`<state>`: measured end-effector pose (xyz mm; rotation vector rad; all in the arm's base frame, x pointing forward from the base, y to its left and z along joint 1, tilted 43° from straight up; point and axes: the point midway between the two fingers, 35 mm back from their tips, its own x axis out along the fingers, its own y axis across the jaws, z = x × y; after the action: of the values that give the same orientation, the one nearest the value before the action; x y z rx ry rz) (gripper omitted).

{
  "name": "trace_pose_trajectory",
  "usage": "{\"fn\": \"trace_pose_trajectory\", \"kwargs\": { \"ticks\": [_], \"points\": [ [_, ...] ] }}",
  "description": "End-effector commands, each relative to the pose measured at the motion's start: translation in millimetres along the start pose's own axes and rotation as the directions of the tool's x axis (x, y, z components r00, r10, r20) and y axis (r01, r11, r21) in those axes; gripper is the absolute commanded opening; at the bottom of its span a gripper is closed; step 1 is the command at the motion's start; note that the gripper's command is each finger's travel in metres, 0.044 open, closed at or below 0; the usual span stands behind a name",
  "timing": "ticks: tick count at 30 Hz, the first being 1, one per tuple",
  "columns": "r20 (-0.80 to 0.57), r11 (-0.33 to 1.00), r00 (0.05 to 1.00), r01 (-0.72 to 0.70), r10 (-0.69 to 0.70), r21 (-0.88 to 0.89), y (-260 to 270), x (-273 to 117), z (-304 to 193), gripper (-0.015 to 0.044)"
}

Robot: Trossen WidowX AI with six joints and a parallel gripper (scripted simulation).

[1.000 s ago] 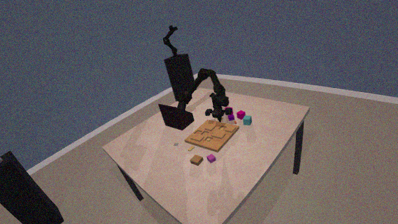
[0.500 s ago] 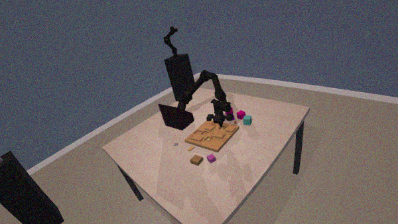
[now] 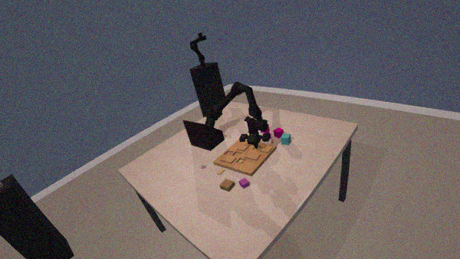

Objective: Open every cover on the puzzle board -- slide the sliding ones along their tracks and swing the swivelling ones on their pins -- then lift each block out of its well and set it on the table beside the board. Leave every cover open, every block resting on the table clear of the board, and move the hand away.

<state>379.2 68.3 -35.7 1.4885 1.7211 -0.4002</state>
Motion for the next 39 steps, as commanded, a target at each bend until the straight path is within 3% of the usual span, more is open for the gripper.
{"fn": "trace_pose_trajectory", "kwargs": {
  "ticks": [1,39],
  "points": [
    [-0.002,1.000,1.000,-0.005,0.005,0.005,0.5,1.9,0.6,0.0000],
    [-0.003,1.000,1.000,-0.005,0.005,0.008,0.4,5.7,-10.9,0.0000]
  ]
}}
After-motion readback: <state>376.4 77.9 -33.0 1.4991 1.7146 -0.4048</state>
